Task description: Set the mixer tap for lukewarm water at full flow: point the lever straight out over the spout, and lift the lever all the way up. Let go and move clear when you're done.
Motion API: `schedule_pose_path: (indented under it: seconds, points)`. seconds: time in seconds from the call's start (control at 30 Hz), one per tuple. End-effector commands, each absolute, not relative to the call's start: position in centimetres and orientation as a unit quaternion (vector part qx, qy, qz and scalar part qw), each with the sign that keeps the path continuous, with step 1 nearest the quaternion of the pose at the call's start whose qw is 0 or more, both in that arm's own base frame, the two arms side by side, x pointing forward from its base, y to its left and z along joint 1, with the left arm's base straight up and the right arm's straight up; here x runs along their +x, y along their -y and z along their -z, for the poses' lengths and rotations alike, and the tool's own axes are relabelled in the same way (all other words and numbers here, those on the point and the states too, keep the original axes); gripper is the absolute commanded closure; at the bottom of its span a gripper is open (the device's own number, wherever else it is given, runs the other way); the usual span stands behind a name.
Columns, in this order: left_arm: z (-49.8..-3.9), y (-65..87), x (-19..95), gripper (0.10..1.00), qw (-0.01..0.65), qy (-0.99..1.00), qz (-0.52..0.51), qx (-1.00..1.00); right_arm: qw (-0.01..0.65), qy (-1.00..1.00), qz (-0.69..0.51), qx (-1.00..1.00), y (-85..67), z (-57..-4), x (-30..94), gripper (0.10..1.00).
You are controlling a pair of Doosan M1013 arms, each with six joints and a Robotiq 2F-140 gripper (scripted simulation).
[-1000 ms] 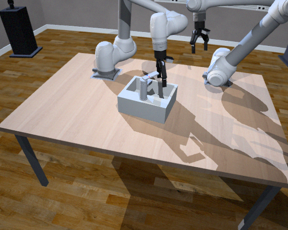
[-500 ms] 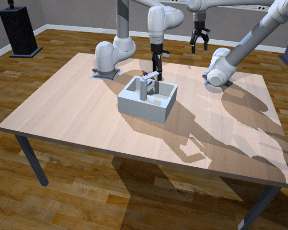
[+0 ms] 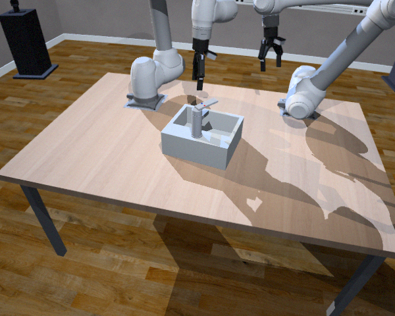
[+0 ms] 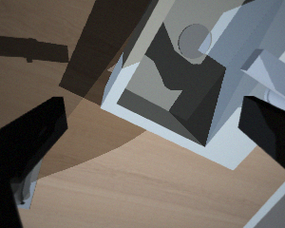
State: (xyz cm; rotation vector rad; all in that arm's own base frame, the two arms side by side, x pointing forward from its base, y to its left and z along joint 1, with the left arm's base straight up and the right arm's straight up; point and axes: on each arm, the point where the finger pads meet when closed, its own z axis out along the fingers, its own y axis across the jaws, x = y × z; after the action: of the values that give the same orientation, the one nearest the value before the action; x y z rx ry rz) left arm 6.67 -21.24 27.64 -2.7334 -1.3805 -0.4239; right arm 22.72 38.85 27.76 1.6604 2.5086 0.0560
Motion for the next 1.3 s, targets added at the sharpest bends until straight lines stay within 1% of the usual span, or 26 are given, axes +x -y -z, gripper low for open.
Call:
schedule_pose_path:
  seconds: [0.0,0.03,0.37,0.6,0.87,0.93,1.27]
  points:
    - [-29.7,24.6,7.5,0.098,0.026,0.496,0.126,-0.859,0.066,-0.83,-0.019,0.553,-38.8,-27.8,22.9,0.098]
    - [-30.5,26.2,8.0,0.098,0.026,0.519,0.12,-0.846,0.066,-0.829,-0.019,0.555,-38.7,-27.8,23.0,0.098]
    - [-30.5,26.2,8.0,0.098,0.026,0.519,0.12,-0.846,0.065,-0.805,-0.011,0.589,-36.9,-27.6,25.1,0.098]
    - [-30.5,26.2,8.0,0.098,0.026,0.519,0.12,-0.846,0.063,-0.752,0.003,0.656,-33.0,-27.2,29.1,0.098]
    - [-30.5,26.2,8.0,0.098,0.026,0.519,0.12,-0.846,0.055,-0.639,0.029,0.767,-24.8,-26.5,34.8,0.098]
    - [-30.5,26.2,8.0,0.098,0.026,0.519,0.12,-0.846,0.055,-0.639,0.029,0.767,-24.8,-26.5,34.8,0.098]
    - [-30.5,26.2,8.0,0.098,0.026,0.519,0.12,-0.846,0.037,-0.445,0.064,0.893,-11.4,-25.7,39.3,0.098]
